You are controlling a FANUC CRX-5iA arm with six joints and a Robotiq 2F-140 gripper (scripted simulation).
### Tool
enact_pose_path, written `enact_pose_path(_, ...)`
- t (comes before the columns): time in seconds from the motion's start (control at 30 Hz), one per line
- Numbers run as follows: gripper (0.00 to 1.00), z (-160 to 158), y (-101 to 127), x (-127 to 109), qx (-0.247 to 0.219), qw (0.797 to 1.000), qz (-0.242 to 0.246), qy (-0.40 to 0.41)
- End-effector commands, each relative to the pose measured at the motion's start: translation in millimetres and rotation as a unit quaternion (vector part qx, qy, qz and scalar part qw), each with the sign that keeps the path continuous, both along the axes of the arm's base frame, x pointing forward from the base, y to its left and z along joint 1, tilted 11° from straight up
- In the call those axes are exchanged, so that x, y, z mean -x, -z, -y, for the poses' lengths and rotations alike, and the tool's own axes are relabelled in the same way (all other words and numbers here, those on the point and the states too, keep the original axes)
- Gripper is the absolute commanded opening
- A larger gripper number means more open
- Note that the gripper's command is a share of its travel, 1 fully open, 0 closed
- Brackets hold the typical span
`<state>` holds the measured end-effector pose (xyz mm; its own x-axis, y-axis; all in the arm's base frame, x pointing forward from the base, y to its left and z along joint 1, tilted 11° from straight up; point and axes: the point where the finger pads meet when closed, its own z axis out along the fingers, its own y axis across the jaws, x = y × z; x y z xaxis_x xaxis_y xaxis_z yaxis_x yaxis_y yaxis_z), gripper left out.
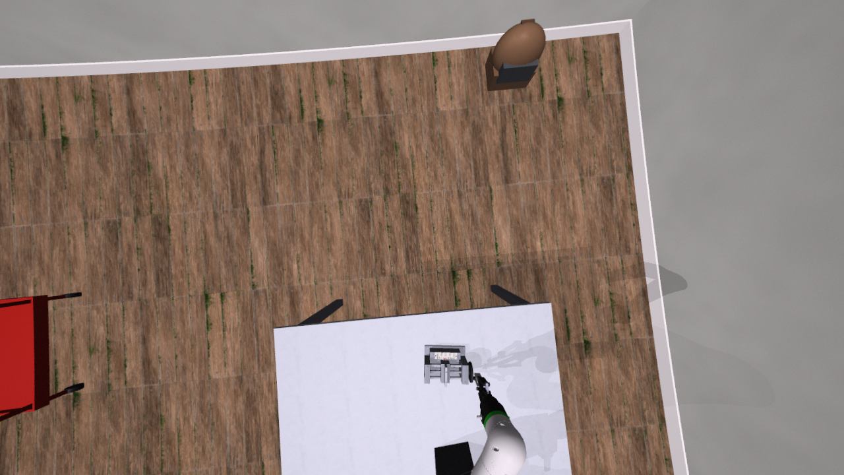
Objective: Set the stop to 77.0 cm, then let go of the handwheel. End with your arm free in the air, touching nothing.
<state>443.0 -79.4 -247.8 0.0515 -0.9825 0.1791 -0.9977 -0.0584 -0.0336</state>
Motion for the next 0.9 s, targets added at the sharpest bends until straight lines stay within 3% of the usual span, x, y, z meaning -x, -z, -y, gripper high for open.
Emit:
enact_pose_path(0.0,0.04,0,1,0,0.000,1.000,0.001,0.000)
enact_pose_path(0.87,0.04,3,22,-19,0.000,1.000,0.001,0.000)
